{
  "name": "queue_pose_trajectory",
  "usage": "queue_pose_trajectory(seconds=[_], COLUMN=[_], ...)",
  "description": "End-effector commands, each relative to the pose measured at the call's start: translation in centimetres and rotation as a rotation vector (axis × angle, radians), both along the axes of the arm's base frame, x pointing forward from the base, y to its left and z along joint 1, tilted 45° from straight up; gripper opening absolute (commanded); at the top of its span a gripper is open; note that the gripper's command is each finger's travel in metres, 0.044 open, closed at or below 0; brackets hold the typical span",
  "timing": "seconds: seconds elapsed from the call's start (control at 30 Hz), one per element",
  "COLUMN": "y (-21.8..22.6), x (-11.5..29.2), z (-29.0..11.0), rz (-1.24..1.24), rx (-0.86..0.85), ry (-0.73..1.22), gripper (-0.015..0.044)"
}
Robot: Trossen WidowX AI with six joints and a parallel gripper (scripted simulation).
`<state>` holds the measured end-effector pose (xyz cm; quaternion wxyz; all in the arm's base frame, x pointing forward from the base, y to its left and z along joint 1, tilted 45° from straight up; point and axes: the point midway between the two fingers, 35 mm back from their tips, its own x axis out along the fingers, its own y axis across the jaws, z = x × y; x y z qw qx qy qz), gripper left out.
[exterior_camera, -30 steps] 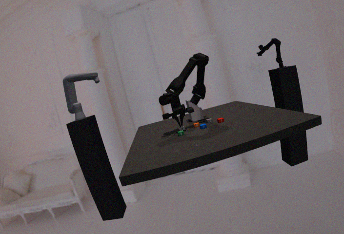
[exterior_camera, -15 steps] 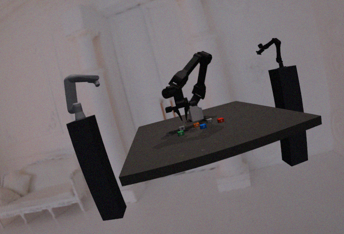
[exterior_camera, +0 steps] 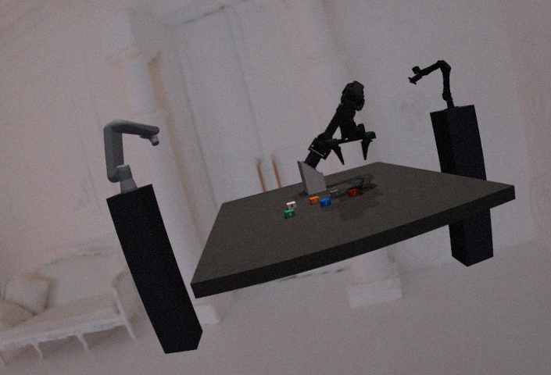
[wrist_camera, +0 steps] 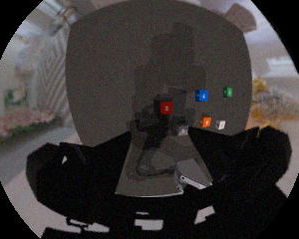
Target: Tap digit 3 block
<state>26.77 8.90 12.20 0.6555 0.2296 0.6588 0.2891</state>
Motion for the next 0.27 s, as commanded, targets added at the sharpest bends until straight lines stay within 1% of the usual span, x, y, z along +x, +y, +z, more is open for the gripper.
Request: queue_pose_trajectory(seconds=[0.0,0.07,0.23], y=[3.35,3.86,3.86], x=[-3.17,-3.87,-3.87], z=[5.11,5.93,5.93], rz=[0.007,0.009,0.009], rx=[0.034,0.04,0.04], ry=[0.003,0.005,0.005], gripper=[0.04,0.04,0.04])
